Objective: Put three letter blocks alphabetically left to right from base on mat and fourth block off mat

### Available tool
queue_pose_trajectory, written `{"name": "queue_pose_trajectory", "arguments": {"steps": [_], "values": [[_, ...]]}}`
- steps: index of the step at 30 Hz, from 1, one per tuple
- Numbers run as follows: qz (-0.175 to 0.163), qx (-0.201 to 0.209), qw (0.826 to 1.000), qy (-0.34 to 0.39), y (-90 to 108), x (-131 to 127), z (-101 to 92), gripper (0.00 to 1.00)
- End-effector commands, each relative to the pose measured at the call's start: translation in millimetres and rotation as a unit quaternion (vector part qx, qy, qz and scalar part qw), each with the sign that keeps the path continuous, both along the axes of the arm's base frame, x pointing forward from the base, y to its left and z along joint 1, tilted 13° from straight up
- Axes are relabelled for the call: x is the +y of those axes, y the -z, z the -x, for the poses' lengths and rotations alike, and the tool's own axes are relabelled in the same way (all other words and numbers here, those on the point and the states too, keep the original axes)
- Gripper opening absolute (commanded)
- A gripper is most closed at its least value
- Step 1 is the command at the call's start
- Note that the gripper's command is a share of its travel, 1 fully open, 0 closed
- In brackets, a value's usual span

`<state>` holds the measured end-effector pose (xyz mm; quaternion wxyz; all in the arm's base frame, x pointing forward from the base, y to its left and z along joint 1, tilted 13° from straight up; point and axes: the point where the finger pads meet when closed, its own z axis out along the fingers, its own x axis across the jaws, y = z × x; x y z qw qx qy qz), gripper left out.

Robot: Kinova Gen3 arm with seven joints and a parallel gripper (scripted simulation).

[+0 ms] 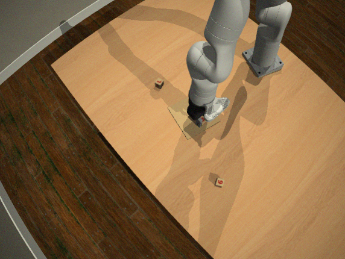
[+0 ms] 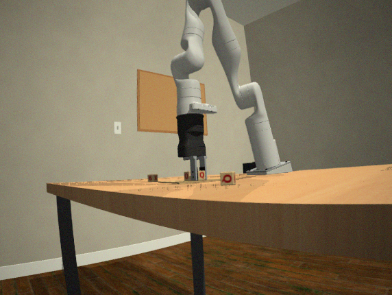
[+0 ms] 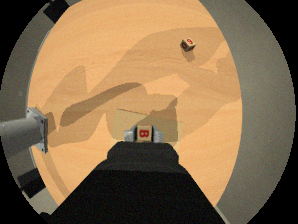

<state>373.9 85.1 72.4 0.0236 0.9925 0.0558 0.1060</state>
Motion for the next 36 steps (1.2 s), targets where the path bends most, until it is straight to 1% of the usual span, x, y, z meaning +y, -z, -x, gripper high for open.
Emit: {"name": "queue_pose_trajectory", "arguments": {"steps": [1, 12, 13, 15, 16, 18, 19, 23, 24, 26, 27, 36], "values": [[0.000, -0.001, 1.000, 0.000, -0.5, 0.2, -0.3, 0.49], [0.000, -0.001, 1.000, 0.000, -0.5, 0.2, -0.3, 0.49], [0.000, -0.001, 1.000, 0.000, -0.5, 0.2, -0.3, 0.55], [0.000, -0.001, 1.000, 0.000, -0.5, 0.2, -0.3, 0.55], [0.000, -0.001, 1.000, 0.000, -0.5, 0.2, -0.3, 0.61], [0.000, -0.001, 1.000, 0.000, -0.5, 0.2, -0.3, 0.61], [0.000, -0.001, 1.000, 0.000, -0.5, 0.2, -0.3, 0.67], [0.000, -0.001, 1.000, 0.000, -0.5, 0.2, -0.3, 0.67], [0.000, -0.001, 1.000, 0.000, -0.5, 0.2, -0.3, 0.73], [0.000, -0.001, 1.000, 0.000, -0.5, 0.2, -0.3, 0.73], [0.000, -0.001, 1.000, 0.000, -0.5, 0.2, -0.3, 0.79], [0.000, -0.001, 1.000, 0.000, -0.5, 0.2, -0.3, 0.79]]}}
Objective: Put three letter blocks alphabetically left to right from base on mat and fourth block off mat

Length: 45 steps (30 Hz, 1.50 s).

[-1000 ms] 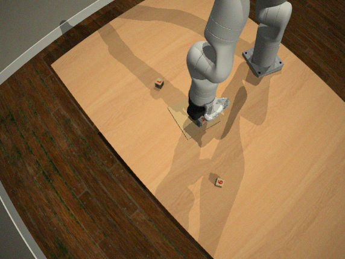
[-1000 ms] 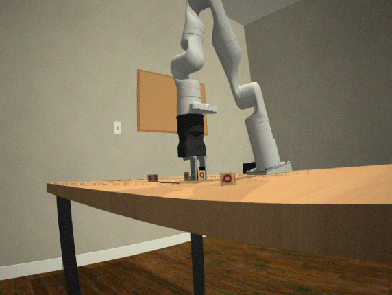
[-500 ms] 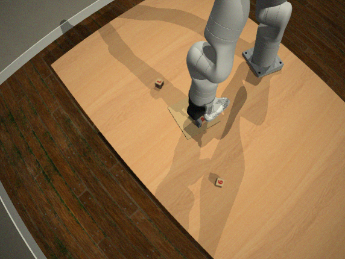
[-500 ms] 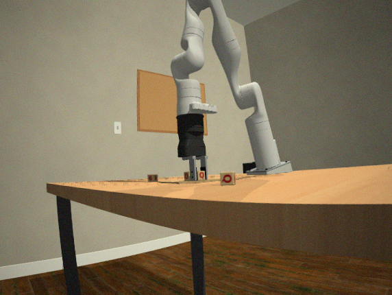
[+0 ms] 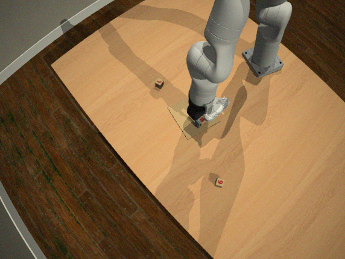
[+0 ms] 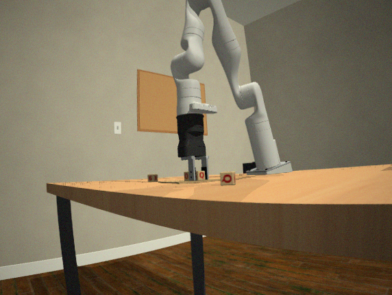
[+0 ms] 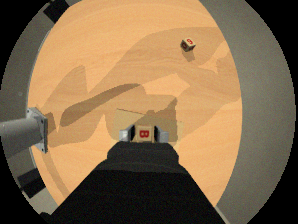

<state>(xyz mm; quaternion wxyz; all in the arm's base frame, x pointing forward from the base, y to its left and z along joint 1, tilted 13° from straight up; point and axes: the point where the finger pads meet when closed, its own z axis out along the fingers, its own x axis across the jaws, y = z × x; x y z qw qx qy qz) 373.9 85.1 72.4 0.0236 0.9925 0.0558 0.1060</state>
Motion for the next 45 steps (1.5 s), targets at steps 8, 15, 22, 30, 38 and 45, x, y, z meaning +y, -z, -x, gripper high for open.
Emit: {"name": "queue_pose_trajectory", "arguments": {"steps": [8, 15, 22, 30, 38, 45], "values": [[0.000, -0.001, 1.000, 0.000, -7.2, 0.4, 1.1, 0.79], [0.000, -0.001, 1.000, 0.000, -35.2, 1.4, 7.3, 0.79], [0.000, -0.001, 1.000, 0.000, -60.5, 2.3, 12.8, 0.79], [0.000, -0.001, 1.000, 0.000, -85.9, 3.2, 18.4, 0.79], [0.000, -0.001, 1.000, 0.000, -88.3, 3.3, 18.9, 1.00], [0.000, -0.001, 1.000, 0.000, -88.3, 3.3, 18.9, 1.00]]}}
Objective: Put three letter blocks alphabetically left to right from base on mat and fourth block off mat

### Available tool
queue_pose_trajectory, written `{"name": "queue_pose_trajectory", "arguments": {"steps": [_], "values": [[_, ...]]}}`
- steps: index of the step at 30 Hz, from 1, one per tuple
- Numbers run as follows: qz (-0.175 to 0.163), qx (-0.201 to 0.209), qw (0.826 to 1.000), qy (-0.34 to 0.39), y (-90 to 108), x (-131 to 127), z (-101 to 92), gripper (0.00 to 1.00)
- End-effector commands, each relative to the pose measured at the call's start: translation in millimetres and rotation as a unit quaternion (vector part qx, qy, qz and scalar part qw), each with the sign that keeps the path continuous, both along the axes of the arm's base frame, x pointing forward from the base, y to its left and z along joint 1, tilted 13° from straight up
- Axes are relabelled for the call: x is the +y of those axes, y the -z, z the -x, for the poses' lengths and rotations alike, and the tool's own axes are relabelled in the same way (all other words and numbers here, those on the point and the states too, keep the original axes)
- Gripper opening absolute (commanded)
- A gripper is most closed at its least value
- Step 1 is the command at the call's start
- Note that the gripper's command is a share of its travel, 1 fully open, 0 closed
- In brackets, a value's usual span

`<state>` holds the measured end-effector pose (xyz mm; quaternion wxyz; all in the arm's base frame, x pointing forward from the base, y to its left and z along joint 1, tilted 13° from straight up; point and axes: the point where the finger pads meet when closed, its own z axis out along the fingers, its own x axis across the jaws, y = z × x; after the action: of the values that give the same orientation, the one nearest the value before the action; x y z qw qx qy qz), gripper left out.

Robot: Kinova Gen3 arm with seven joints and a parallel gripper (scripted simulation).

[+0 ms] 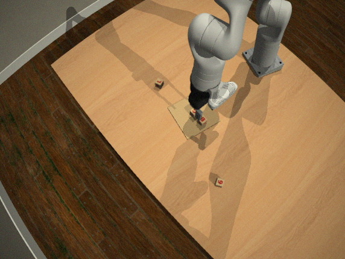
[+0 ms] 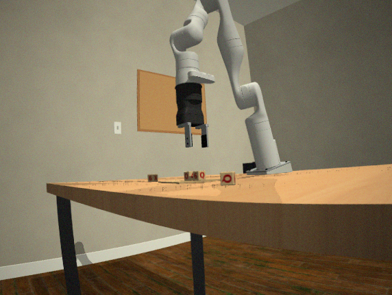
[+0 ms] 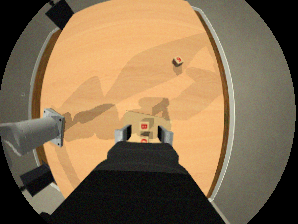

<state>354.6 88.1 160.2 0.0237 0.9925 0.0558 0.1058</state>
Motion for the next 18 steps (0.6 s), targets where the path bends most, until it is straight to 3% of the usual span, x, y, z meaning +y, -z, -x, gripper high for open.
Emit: {"name": "queue_pose_trajectory", "arguments": {"steps": [1, 14, 18], "values": [[0.000, -0.001, 1.000, 0.000, -0.6, 0.2, -0.3, 1.00], [-0.001, -0.001, 1.000, 0.003, -0.6, -0.7, -0.7, 1.00], [-0.013, 0.003, 0.998, 0.061, -0.2, -19.0, -7.8, 1.00]]}}
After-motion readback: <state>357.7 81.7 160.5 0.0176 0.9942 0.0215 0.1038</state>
